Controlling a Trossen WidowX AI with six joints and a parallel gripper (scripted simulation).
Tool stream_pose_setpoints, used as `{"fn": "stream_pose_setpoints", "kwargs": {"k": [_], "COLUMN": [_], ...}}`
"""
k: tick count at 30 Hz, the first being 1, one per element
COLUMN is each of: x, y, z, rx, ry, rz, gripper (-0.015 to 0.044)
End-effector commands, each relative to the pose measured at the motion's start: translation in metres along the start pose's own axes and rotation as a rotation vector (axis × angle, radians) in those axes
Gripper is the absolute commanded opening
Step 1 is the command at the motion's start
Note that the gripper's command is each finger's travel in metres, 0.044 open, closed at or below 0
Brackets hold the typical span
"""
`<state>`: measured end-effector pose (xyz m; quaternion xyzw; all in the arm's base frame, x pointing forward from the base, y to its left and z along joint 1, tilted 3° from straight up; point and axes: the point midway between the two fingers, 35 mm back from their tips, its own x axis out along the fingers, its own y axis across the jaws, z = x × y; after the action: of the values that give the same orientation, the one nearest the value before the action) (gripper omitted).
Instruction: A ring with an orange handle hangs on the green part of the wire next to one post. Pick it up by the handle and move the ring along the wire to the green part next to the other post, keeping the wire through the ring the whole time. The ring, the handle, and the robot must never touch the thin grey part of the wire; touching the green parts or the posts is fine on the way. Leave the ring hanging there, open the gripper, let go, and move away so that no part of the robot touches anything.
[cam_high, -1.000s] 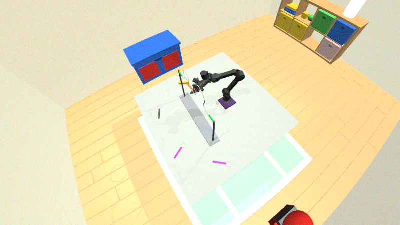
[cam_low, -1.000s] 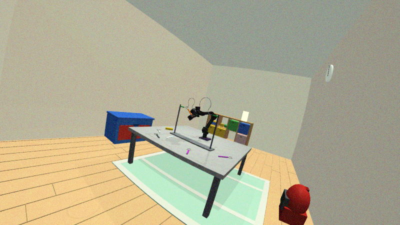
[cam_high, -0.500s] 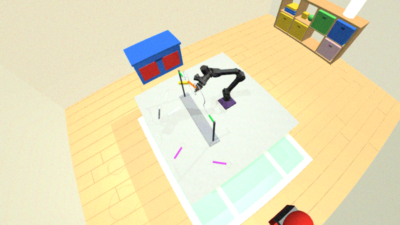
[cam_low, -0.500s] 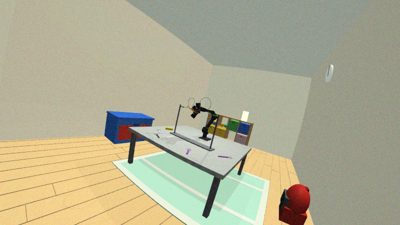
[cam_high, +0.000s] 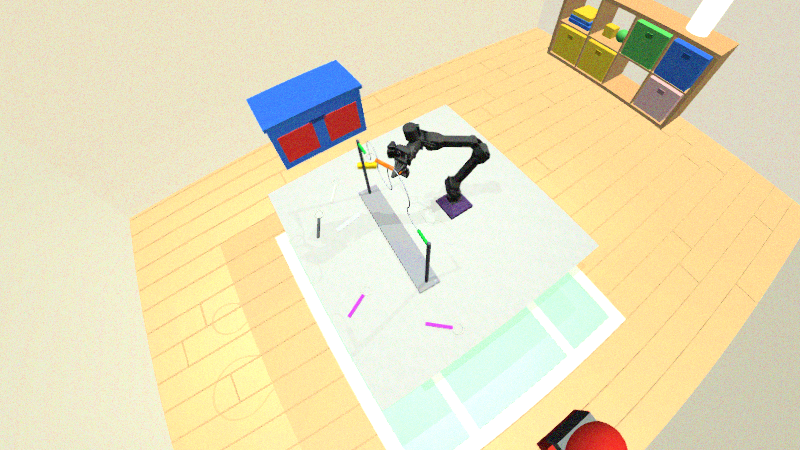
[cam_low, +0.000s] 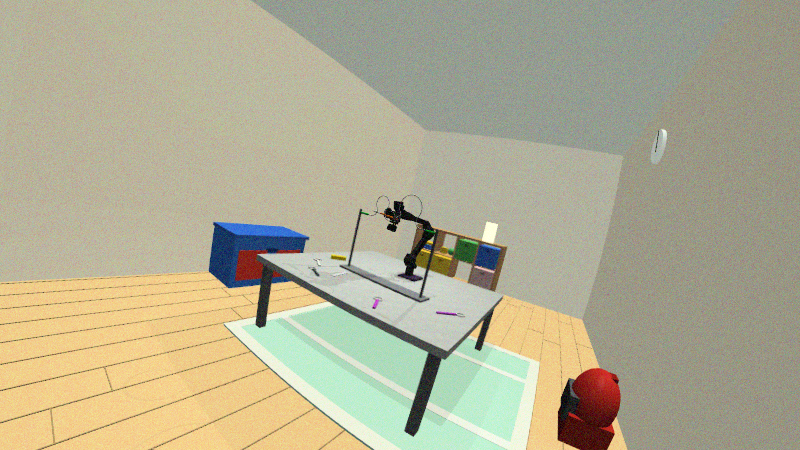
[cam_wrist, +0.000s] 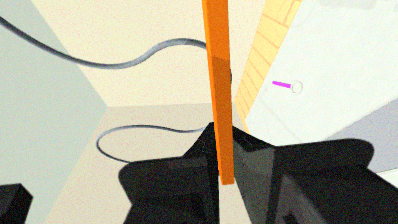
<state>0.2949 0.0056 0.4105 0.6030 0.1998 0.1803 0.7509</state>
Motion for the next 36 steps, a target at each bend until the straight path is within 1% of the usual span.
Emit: {"fn": "stream_pose_setpoints", "kwargs": {"k": [1, 23, 36], "x": [-0.001, -0.012, -0.017], "y": [0.017, 0.079, 0.091], "z": [-0.001, 0.017, 0.025], "rx": [0.087, 0.445, 0.455], "ry": [0.01, 0.02, 0.023], "rz": [0.052, 0.244, 0.243], "gripper": [-0.015, -0.015, -0.015]}}
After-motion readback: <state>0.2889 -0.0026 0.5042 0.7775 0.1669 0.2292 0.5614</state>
